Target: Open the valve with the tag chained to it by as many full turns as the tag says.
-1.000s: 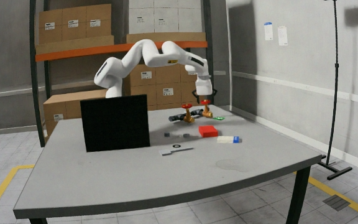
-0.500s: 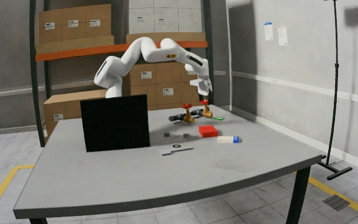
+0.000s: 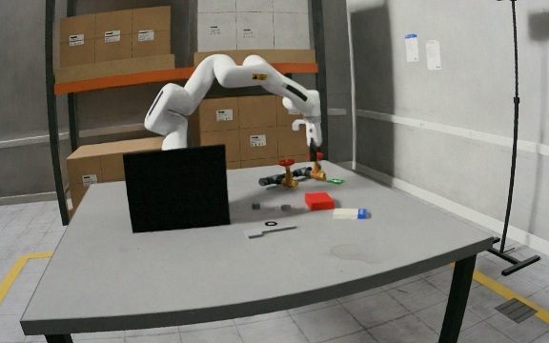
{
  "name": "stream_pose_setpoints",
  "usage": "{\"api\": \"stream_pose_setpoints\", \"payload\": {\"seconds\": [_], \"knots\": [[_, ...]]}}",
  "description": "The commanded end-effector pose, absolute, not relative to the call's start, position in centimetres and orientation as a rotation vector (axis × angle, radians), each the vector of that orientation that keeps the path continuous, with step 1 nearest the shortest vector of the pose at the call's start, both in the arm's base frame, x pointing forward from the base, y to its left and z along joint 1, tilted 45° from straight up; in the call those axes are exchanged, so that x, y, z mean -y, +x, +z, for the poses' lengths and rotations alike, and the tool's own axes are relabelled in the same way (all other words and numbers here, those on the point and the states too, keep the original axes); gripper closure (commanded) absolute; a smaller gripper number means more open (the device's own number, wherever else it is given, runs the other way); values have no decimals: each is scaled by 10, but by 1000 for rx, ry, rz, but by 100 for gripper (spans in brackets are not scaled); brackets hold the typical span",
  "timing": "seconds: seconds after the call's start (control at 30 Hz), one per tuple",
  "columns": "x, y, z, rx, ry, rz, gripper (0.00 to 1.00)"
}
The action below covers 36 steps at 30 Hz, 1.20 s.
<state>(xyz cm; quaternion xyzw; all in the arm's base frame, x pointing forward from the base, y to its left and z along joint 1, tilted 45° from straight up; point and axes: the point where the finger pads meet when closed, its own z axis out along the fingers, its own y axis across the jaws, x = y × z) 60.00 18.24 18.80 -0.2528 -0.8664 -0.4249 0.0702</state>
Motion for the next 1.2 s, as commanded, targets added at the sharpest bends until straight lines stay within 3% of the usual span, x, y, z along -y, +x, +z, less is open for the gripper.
{"api": "stream_pose_setpoints", "payload": {"seconds": [0.0,0.33,0.63,0.67,1.17], "knots": [[-182,601,189,2407,-1095,-1191,0],[-182,601,189,1899,-1640,-976,0],[-182,601,189,1836,-1690,-951,0],[-182,601,189,1836,-1690,-951,100],[-182,601,189,1836,-1690,-951,100]]}}
